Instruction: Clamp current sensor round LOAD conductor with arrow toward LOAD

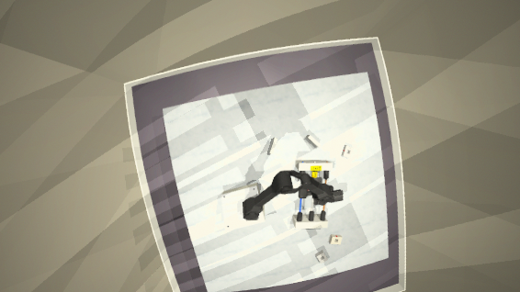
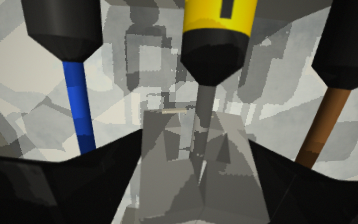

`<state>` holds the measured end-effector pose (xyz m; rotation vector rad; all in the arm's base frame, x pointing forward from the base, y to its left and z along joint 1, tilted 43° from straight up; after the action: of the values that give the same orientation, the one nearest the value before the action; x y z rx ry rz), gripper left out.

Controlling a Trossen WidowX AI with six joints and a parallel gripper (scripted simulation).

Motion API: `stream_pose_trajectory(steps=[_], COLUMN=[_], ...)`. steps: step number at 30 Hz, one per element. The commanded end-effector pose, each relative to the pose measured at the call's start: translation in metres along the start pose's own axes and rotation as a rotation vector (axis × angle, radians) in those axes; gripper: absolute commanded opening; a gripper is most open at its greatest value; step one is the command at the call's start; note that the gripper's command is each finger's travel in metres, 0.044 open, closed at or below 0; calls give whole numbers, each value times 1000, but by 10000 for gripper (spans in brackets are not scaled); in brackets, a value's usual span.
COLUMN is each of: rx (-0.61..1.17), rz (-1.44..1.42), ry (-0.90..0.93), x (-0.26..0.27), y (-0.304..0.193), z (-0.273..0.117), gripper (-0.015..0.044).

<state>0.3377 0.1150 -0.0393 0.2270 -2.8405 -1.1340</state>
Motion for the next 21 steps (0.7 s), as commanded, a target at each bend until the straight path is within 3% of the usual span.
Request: stream_pose_trajectory(steps=[1, 2, 18, 21], rx=[0, 0, 0, -6], rz=[0, 0, 0, 7], ry=[0, 0, 5, 81], x=[0, 0, 0, -3], y=[0, 0, 0, -4], z=[0, 0, 0, -7], gripper=[0, 0, 420, 440])
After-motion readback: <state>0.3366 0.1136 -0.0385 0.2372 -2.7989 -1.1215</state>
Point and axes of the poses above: the point midway between the two fingers, 35 mm back from their tips, its own z axis out along the fingers, its own x axis across the jaws, y = z × x, the point moved 2 cm from there along -z, back along the fingers, and after that the axes turned 14 degrees about -z, right-handed, at the moved point
